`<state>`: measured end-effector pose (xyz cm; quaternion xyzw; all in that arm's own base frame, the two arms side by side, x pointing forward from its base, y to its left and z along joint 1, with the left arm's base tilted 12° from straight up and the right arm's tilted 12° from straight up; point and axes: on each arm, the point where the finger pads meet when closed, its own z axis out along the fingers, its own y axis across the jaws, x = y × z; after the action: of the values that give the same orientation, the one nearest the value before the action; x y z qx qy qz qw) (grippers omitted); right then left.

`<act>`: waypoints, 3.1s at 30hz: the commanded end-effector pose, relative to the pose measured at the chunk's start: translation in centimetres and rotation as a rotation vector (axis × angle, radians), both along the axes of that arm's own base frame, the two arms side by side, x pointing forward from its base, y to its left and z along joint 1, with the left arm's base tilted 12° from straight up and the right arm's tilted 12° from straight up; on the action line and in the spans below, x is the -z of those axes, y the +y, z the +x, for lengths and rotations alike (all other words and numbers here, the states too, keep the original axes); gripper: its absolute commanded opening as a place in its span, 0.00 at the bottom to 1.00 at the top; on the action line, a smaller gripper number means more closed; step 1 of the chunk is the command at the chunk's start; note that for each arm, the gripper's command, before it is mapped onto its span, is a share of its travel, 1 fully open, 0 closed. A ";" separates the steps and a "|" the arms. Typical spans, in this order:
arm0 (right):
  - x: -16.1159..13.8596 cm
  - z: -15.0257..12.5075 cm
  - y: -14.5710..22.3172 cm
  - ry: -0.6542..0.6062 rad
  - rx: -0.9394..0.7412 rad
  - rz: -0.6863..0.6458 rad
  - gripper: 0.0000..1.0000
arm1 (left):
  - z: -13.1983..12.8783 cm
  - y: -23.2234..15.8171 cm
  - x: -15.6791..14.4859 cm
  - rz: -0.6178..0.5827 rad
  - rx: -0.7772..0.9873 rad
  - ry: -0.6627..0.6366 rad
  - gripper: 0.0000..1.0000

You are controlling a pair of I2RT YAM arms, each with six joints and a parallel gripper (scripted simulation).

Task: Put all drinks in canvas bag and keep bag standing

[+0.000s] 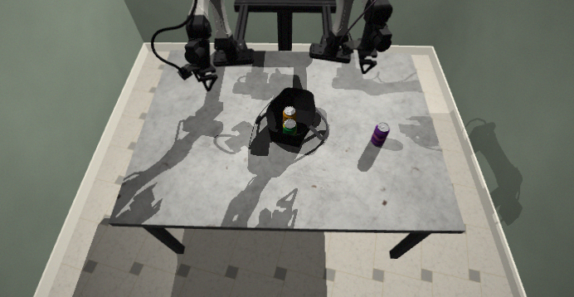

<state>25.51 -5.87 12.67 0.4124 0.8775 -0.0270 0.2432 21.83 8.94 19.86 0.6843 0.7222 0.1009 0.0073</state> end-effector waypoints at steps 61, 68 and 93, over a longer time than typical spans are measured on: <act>-7.9 -5.9 -7.2 0.114 0.641 0.291 0.86 | 13.0 7.8 8.6 -0.290 -0.663 -0.339 0.84; -7.9 -5.9 -7.2 0.114 0.641 0.291 0.86 | 15.2 10.9 12.1 -0.398 -0.863 -0.416 0.84; -7.9 -5.9 -7.2 0.114 0.641 0.291 0.86 | 15.4 17.5 19.7 -0.525 -1.181 -0.476 0.84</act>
<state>19.82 -13.09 20.12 0.6928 0.7139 0.0032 0.1017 37.00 25.42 0.40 0.1123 0.9538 0.0483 0.2744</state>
